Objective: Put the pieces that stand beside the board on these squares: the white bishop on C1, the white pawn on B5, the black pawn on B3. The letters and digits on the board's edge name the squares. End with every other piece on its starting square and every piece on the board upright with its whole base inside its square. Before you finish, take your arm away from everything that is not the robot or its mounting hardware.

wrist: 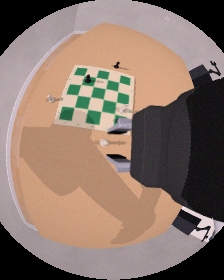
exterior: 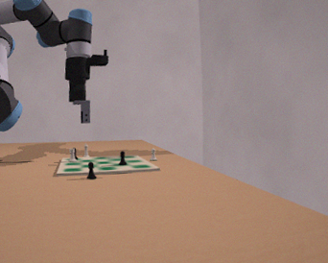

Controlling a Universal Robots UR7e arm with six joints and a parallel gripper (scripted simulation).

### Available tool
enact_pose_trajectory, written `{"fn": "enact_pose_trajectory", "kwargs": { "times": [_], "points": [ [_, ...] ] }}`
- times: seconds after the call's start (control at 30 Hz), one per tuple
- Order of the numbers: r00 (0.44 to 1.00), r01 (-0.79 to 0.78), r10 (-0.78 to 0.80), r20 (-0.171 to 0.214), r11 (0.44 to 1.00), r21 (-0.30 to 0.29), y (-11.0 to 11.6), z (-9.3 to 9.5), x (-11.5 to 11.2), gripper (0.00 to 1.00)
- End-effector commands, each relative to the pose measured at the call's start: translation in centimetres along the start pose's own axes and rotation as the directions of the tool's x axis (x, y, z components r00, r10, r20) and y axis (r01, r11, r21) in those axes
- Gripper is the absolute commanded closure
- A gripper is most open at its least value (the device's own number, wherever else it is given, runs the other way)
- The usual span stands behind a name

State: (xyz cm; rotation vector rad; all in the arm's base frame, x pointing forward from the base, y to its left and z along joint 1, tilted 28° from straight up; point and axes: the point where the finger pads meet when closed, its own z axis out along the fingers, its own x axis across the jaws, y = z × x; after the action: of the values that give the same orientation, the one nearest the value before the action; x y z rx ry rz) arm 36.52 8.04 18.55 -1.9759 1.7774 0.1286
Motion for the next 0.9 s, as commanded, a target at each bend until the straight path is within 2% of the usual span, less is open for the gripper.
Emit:
{"fn": "enact_pose_trajectory", "kwargs": {
  "times": [0.0, 0.37, 0.87],
  "points": [
    [1.000, 0.000, 0.000, 0.000, 1.000, 0.001, 0.0, 0.0, 0.0, 0.27],
    [1.000, 0.001, -0.001, 0.000, 1.000, 0.001, 0.0, 0.3, 0.0, 0.27],
    [1.000, 0.001, -0.001, 0.000, 1.000, 0.001, 0.0, 1.8, 0.1, 0.27]
  ]
}}
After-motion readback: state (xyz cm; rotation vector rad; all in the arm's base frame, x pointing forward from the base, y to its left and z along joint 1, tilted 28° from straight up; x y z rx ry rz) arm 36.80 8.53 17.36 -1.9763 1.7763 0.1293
